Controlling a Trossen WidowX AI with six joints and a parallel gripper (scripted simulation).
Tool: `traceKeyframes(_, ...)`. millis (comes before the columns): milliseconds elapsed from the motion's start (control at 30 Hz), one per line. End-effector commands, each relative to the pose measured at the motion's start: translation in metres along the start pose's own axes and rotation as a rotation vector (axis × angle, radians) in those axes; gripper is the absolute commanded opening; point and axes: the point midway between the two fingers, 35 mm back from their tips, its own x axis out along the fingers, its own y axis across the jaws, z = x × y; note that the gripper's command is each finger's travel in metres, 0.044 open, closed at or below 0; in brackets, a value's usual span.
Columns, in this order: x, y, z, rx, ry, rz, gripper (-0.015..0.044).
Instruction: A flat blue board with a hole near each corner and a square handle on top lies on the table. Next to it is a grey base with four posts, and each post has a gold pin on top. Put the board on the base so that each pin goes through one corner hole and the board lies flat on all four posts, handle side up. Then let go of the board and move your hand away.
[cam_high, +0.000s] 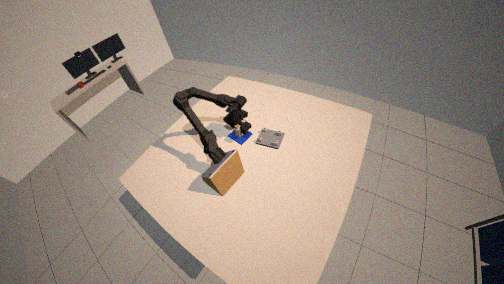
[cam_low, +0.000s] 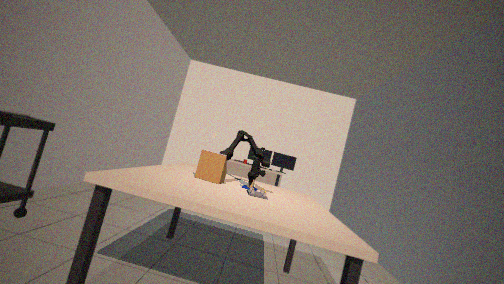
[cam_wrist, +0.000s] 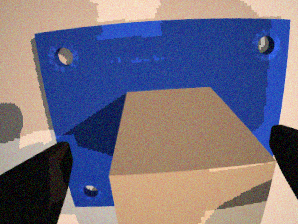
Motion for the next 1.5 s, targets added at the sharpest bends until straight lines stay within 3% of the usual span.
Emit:
traceKeyframes(0,0.007,-0.001,-0.003,0.010,0.010,0.000,0.0440)
traceKeyframes(67,0.008,-0.001,-0.004,0.010,0.010,0.001,0.0440)
traceKeyframes(367,0.008,-0.001,-0.004,0.010,0.010,0.001,0.0204)
traceKeyframes(633,0.008,-0.001,-0.004,0.010,0.010,0.001,0.0150)
traceKeyframes(833,0.000,-0.002,-0.002,0.010,0.010,-0.002,0.0000)
traceKeyframes(1467,-0.048,-0.003,0.001,0.010,0.010,-0.008,0.0000)
